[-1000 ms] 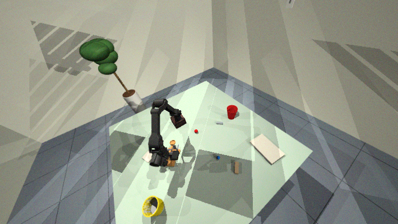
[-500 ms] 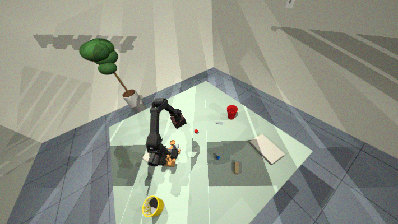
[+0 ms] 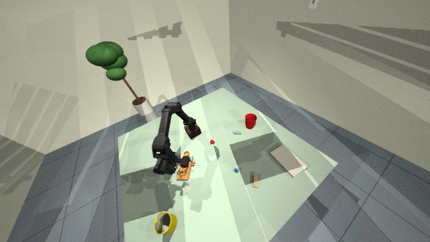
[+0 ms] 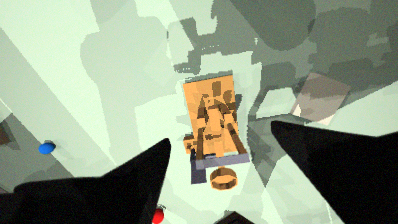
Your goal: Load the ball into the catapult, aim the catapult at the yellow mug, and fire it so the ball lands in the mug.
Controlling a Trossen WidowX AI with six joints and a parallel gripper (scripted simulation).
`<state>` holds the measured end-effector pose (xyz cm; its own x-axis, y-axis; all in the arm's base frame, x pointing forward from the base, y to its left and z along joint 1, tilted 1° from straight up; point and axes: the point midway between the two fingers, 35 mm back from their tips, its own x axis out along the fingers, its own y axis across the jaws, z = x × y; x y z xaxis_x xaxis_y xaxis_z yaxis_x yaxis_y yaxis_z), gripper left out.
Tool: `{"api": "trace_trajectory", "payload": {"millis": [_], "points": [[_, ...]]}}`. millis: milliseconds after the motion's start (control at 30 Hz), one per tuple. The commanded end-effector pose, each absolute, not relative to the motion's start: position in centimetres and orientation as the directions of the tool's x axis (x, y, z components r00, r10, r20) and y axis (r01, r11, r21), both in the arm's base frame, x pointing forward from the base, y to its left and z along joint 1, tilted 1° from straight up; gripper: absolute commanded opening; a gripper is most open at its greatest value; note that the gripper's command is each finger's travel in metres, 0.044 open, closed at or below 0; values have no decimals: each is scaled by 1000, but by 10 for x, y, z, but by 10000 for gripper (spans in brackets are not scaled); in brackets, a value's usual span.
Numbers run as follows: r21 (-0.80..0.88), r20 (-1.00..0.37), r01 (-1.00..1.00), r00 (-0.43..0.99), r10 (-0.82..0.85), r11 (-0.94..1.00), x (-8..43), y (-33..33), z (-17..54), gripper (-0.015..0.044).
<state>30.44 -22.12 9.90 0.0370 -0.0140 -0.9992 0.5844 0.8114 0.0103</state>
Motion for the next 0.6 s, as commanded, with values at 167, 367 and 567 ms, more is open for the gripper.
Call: {"api": "trace_trajectory", "payload": {"millis": [167,367,567], "points": [[9,-999,587,37,-15,810,304,-221,58,440],[9,-999,587,37,-15,810,305,-221,56,440],[9,-999,587,37,-15,810,305,-221,47,440]]}}
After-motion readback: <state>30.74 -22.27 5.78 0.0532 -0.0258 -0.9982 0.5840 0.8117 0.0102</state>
